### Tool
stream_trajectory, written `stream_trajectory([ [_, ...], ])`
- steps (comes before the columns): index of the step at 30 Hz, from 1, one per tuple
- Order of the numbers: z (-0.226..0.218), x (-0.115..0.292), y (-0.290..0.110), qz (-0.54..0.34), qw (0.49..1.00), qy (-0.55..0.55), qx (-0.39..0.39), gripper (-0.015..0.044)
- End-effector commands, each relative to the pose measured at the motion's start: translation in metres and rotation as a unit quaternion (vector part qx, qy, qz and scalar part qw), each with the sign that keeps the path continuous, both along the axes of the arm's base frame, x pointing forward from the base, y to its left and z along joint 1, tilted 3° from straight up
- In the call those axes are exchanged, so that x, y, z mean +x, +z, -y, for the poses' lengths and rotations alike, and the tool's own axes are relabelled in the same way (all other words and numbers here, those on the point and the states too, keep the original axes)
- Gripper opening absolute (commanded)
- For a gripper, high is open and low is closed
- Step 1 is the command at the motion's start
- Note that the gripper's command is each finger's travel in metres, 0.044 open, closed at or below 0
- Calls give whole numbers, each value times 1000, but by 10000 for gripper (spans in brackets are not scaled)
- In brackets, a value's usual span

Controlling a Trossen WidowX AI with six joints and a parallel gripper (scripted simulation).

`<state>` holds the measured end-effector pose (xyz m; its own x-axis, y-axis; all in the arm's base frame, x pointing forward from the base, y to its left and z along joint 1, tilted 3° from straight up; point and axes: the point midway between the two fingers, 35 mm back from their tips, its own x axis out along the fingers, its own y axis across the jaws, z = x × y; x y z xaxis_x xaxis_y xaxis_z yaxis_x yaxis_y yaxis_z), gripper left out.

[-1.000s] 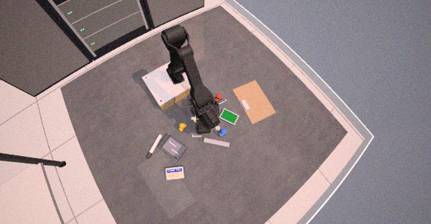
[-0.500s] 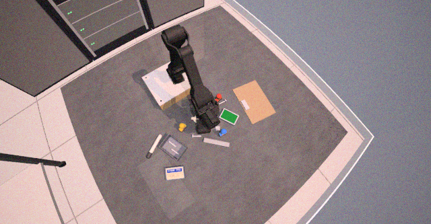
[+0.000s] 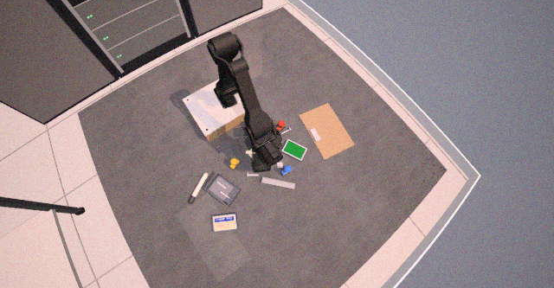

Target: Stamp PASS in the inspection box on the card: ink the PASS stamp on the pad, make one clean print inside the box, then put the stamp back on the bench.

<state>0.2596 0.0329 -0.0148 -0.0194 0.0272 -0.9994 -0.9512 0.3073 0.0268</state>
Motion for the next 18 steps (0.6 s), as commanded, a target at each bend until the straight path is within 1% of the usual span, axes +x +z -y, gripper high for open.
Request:
stream_trajectory([
  [1, 0, 0, 3, 0, 1000, 2, 2, 0],
  [18, 0, 2, 16, 1, 1000, 2, 2, 0],
])
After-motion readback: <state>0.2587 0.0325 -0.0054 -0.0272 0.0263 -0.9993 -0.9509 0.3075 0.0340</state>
